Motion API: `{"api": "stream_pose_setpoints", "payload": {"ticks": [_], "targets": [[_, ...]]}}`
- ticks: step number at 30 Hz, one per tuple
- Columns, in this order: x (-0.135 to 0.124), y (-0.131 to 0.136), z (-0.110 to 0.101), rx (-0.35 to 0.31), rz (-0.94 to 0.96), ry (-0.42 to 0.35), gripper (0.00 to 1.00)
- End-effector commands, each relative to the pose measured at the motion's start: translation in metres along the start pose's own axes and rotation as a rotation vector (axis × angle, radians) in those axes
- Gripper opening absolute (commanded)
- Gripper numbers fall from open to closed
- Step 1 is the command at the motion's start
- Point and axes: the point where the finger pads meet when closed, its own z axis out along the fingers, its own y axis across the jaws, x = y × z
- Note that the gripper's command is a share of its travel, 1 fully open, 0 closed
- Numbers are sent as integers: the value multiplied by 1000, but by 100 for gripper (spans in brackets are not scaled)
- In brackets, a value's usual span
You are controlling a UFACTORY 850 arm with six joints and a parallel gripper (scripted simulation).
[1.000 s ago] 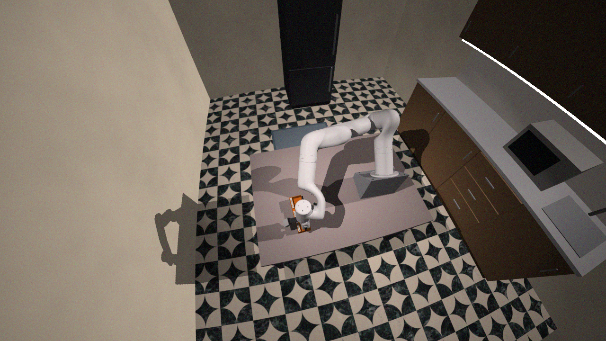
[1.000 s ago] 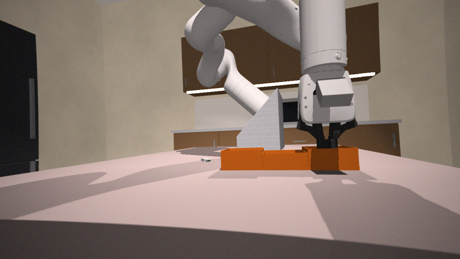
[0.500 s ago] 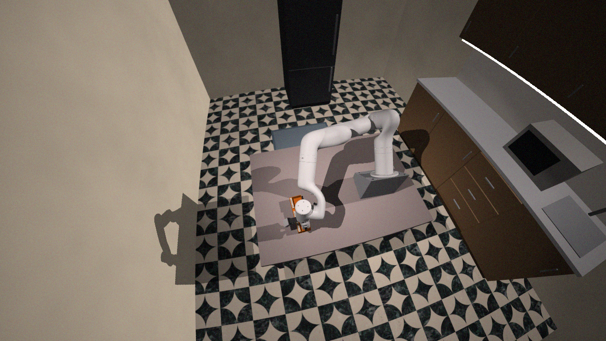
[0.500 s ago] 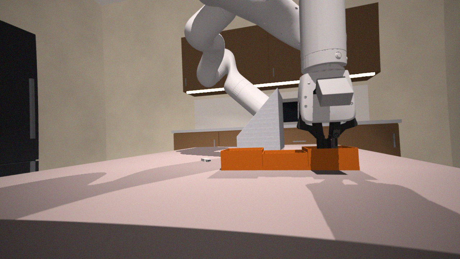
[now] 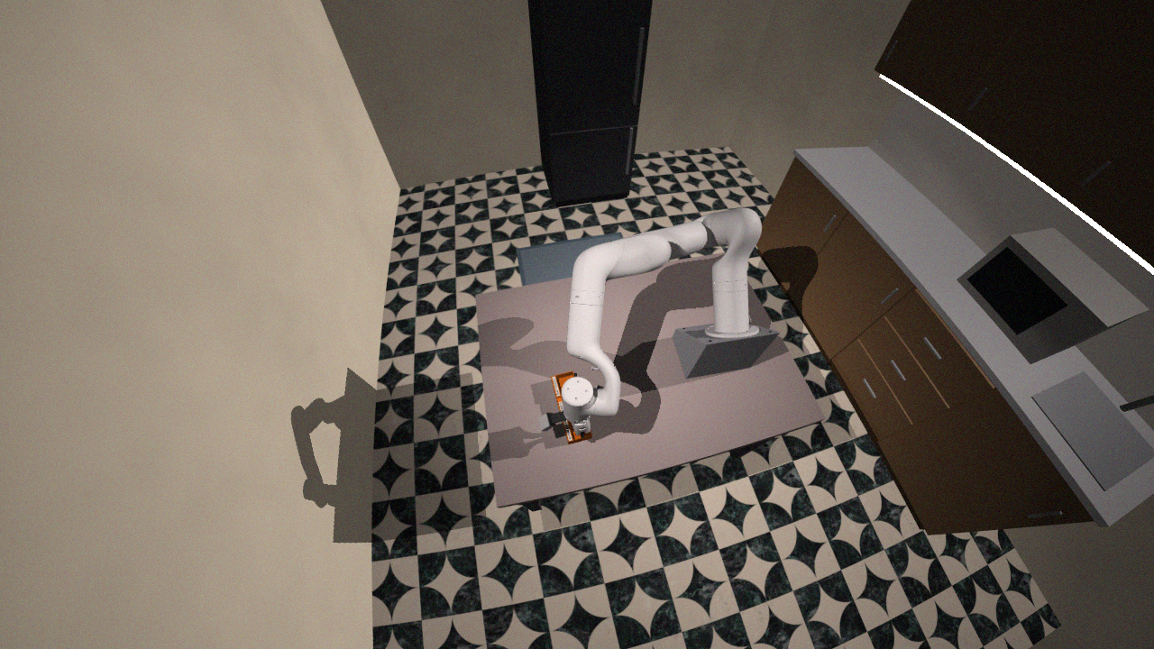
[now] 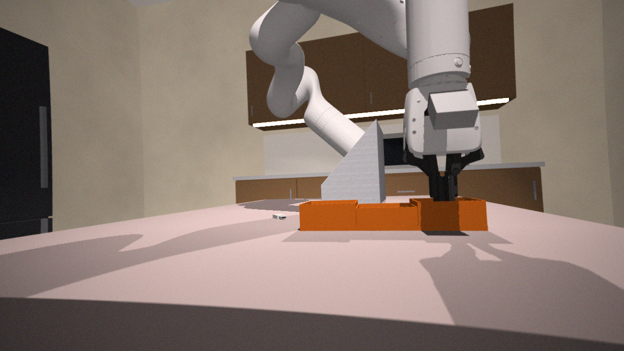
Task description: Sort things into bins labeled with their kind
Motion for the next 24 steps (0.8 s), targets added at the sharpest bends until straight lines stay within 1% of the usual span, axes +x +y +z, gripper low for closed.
{"api": "stream_pose_setpoints", "payload": {"ticks": [1, 5, 11, 16, 24], "targets": [[1, 0, -6, 1, 1, 2, 7], [1, 0, -12, 1, 1, 2, 7], [1, 0, -35, 1, 1, 2, 7], [1, 0, -35, 1, 1, 2, 7], [1, 0, -102, 1, 1, 2, 7]]}}
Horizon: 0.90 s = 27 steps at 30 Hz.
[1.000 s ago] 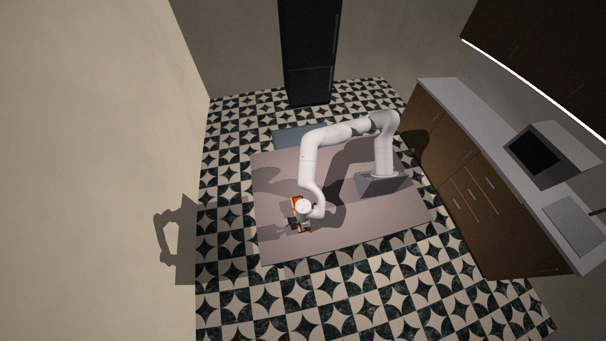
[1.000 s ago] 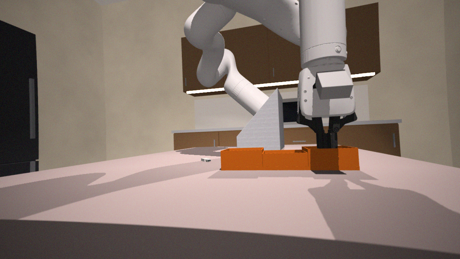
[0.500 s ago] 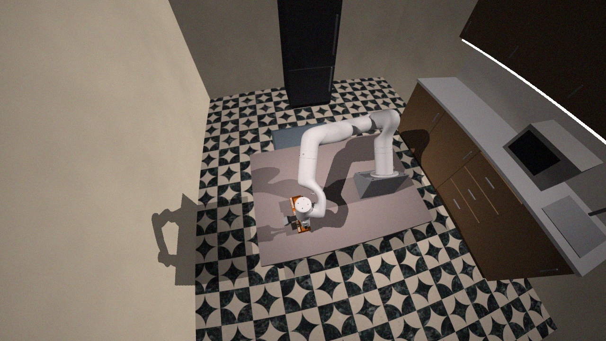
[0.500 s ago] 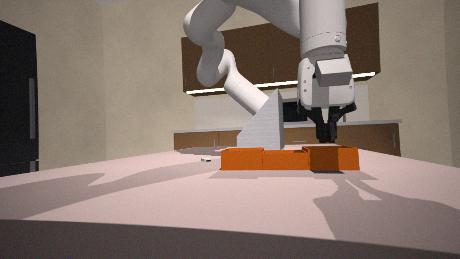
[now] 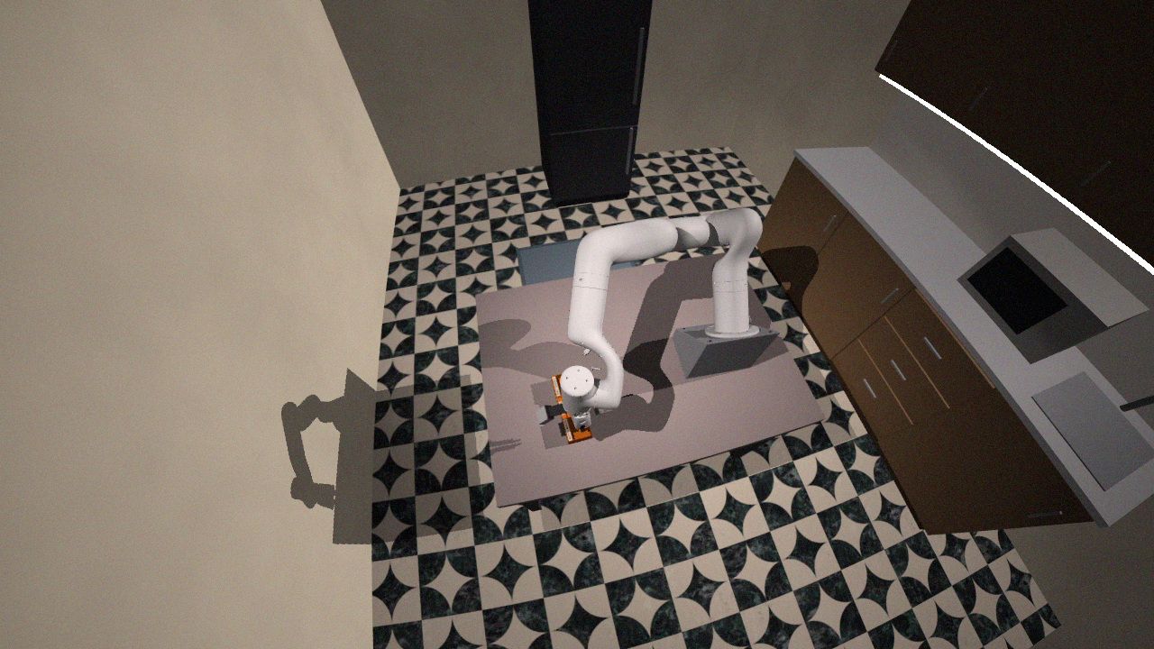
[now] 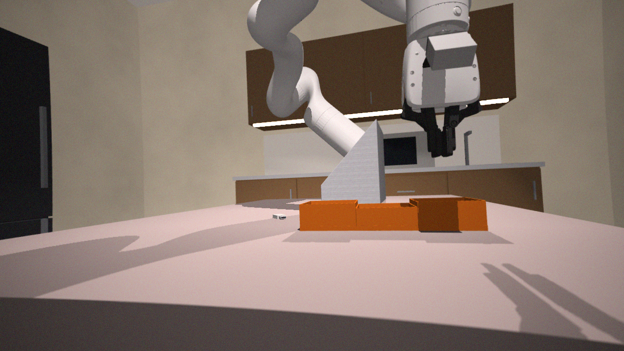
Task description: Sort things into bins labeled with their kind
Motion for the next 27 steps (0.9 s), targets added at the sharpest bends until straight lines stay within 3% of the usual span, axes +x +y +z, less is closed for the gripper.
{"api": "stream_pose_setpoints", "payload": {"ticks": [1, 5, 7, 10, 20, 21, 27], "targets": [[0, 1, -41, 0, 1, 1, 7], [0, 1, -74, 0, 1, 1, 7], [0, 1, -74, 0, 1, 1, 7], [0, 1, -98, 1, 1, 1, 7], [0, 0, -98, 1, 1, 1, 7], [-5, 5, -93, 1, 51, 1, 28], [-26, 23, -74, 0, 228, 0, 28]]}}
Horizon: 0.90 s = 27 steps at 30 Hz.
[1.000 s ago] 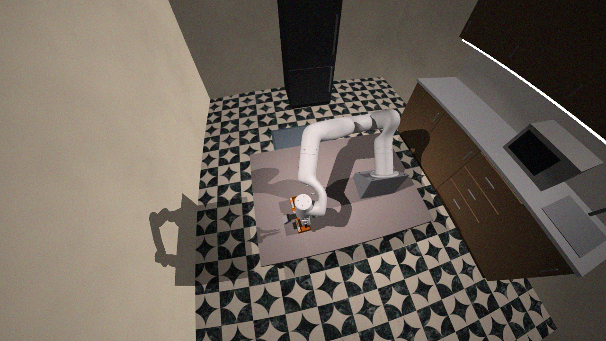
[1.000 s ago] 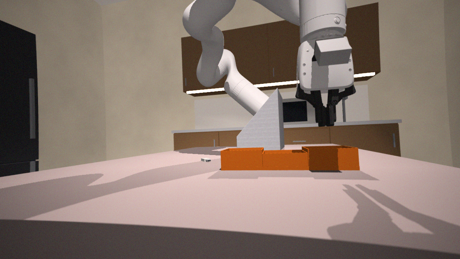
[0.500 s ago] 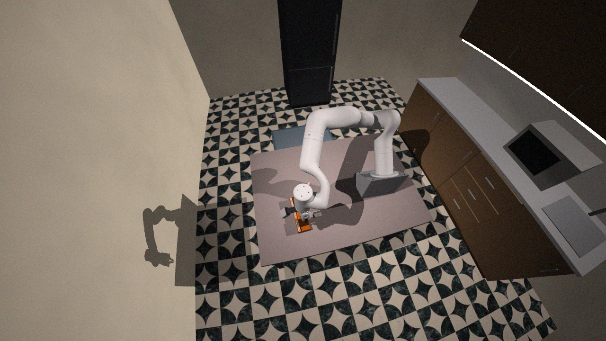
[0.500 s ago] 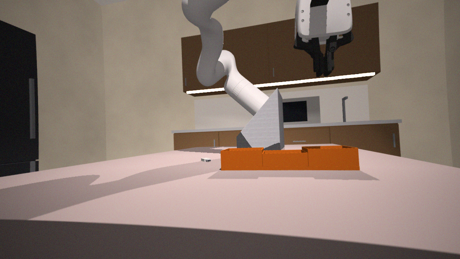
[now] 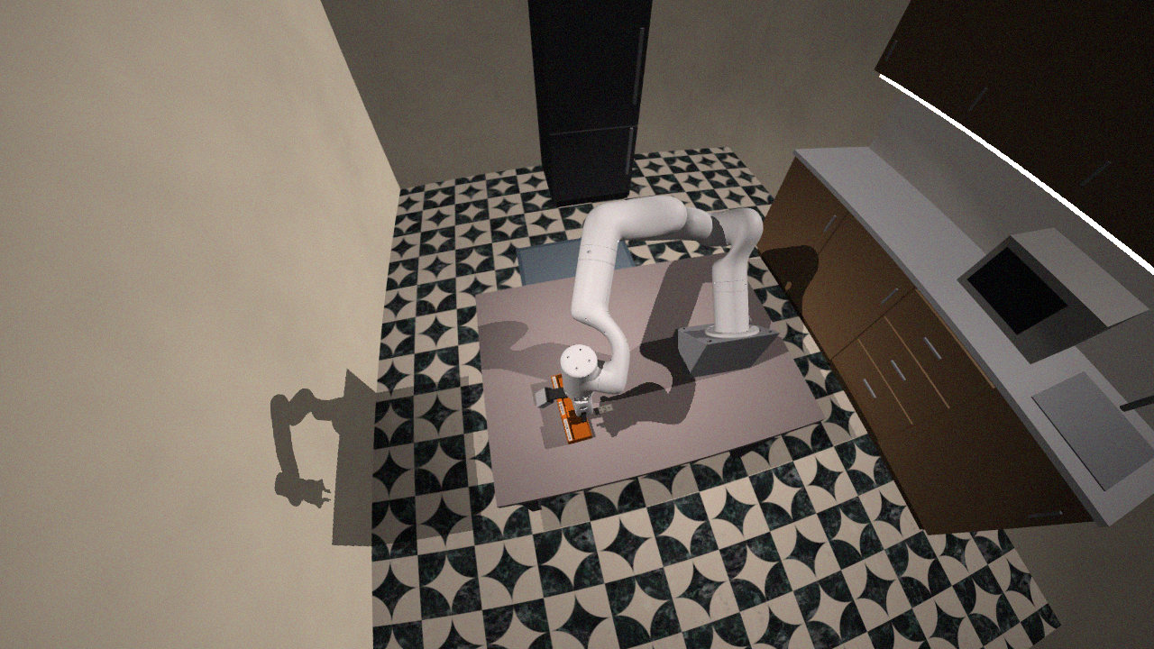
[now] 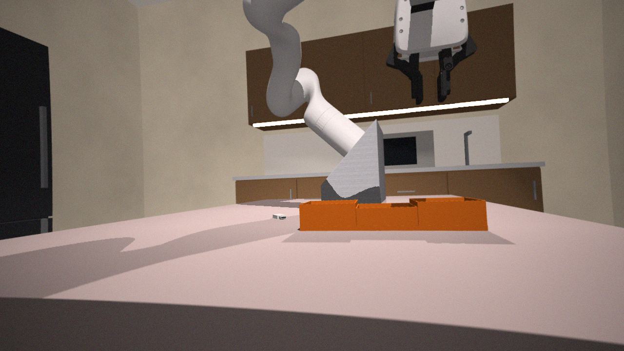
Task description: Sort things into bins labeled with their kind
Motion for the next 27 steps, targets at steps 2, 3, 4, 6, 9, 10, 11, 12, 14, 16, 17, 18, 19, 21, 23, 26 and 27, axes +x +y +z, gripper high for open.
{"api": "stream_pose_setpoints", "payload": {"ticks": [2, 3, 4, 6, 9, 10, 11, 12, 14, 16, 17, 18, 19, 21, 23, 26, 27], "targets": [[-23, 25, 23, 3, 183, 7, 28], [-28, 30, 28, 3, 209, 5, 28], [-32, 35, 32, 2, 236, 2, 28], [-42, 45, 42, 0, 289, -4, 28], [-56, 60, 56, -3, 367, -14, 28], [-60, 65, 61, -4, 393, -18, 28], [-65, 70, 66, -4, 419, -19, 28], [-70, 75, 71, -4, 445, -20, 28], [-70, 75, 71, -4, 445, -20, 28], [-79, 85, 80, -3, 539, -17, 28], [-84, 90, 85, -2, 558, -15, 28], [-89, 95, 90, -1, 581, -11, 28], [-93, 100, 95, 1, 604, -6, 28], [-103, 110, 104, 5, 650, 7, 28], [-112, 120, 114, 6, 657, 10, 28], [-118, 127, 115, 6, 657, 10, 28], [-118, 128, 115, 6, 657, 10, 28]]}}
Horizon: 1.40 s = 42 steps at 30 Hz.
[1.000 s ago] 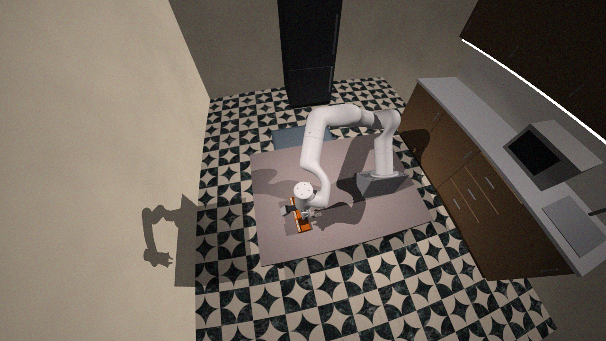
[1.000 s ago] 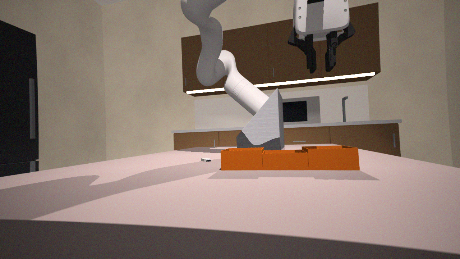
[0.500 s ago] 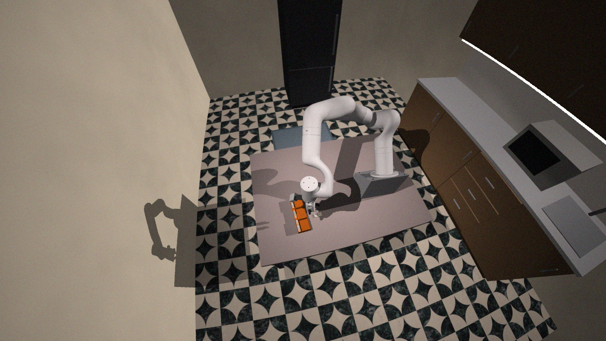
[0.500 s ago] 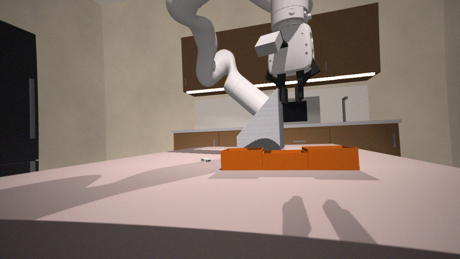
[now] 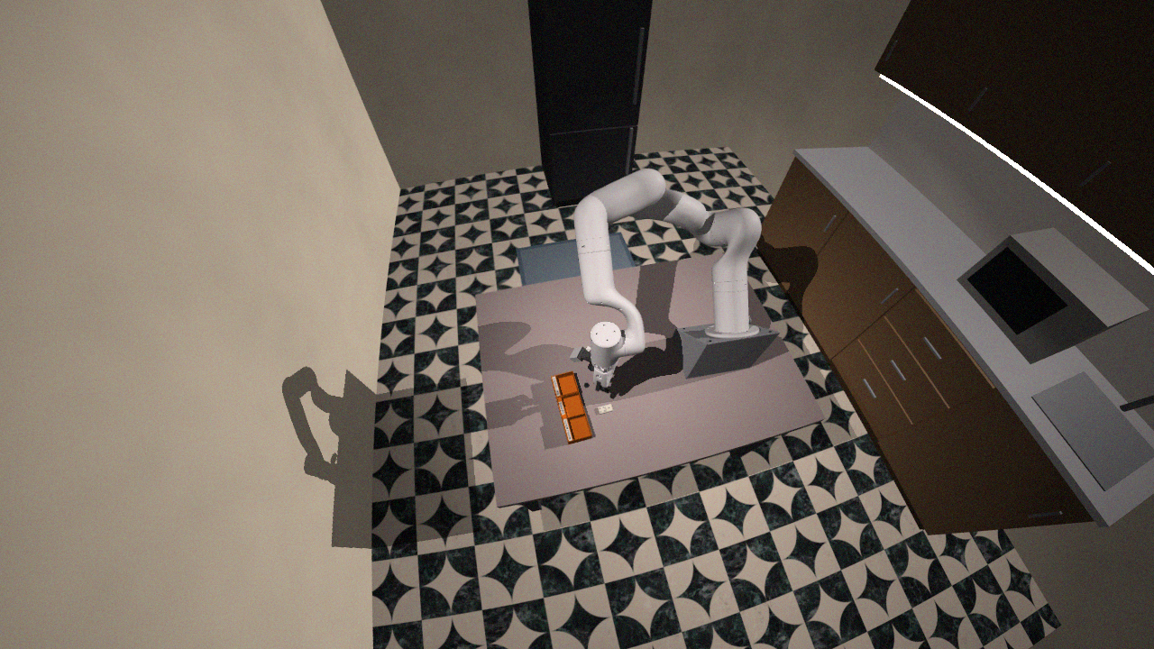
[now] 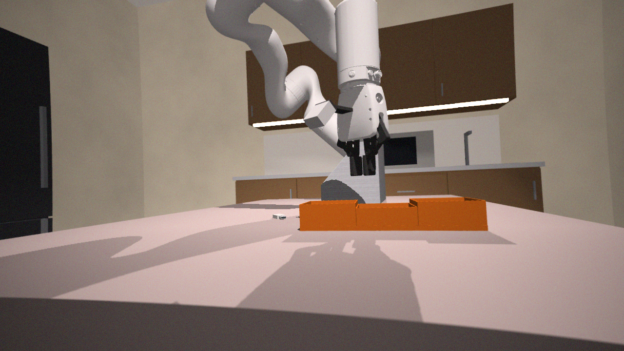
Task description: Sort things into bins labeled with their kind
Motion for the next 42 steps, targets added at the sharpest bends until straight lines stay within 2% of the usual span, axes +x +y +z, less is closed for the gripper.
{"api": "stream_pose_setpoints", "payload": {"ticks": [1, 42], "targets": [[2, 16, 6, 25, 29, 34, 28], [2, 6, 6, 25, 29, 34, 28]]}}
